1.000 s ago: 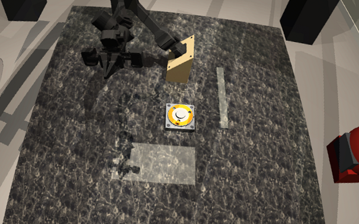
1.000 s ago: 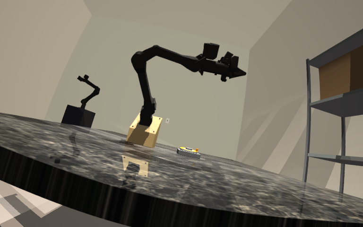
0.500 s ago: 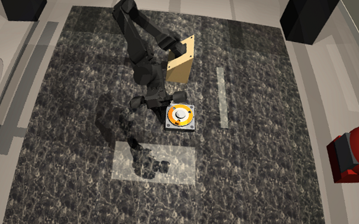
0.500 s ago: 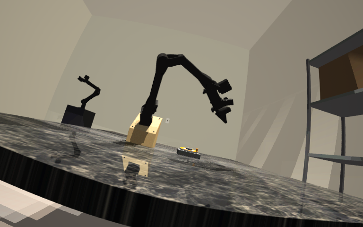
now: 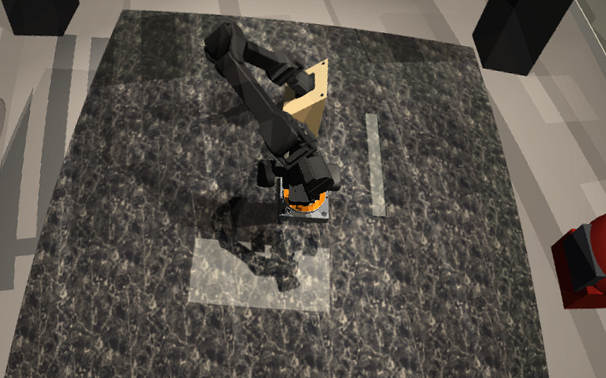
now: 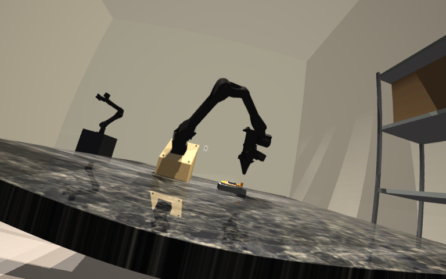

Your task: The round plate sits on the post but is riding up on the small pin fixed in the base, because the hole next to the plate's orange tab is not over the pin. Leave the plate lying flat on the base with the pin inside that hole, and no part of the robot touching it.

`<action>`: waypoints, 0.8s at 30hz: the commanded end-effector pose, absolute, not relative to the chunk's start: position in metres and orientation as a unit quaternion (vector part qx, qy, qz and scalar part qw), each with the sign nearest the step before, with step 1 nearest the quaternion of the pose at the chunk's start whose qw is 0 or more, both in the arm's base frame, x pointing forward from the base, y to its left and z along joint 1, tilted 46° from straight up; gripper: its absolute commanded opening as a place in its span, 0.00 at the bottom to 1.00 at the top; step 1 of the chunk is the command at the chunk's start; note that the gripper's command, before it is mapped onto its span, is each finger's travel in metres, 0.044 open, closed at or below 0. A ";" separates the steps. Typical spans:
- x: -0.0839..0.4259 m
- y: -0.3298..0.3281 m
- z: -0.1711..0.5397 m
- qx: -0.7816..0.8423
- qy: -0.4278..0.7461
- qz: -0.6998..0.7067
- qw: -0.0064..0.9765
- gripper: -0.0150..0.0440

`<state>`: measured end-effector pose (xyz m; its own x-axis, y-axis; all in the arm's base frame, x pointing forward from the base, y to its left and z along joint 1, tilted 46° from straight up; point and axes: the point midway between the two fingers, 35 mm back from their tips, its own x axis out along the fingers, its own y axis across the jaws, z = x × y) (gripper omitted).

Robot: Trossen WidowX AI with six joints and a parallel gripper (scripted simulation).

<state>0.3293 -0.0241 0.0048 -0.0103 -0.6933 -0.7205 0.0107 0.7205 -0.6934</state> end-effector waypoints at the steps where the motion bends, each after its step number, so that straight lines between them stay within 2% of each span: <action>1: 0.330 -0.025 0.005 -0.263 0.657 -0.283 0.647 0.25; 11: 0.329 -0.059 -0.028 -0.264 0.657 -0.284 0.647 0.25; 24: 0.334 -0.053 -0.035 -0.264 0.657 -0.284 0.647 0.25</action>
<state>0.3309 -0.0551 -0.0307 -0.0231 -0.7106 -0.7033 0.0227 0.7029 -0.7109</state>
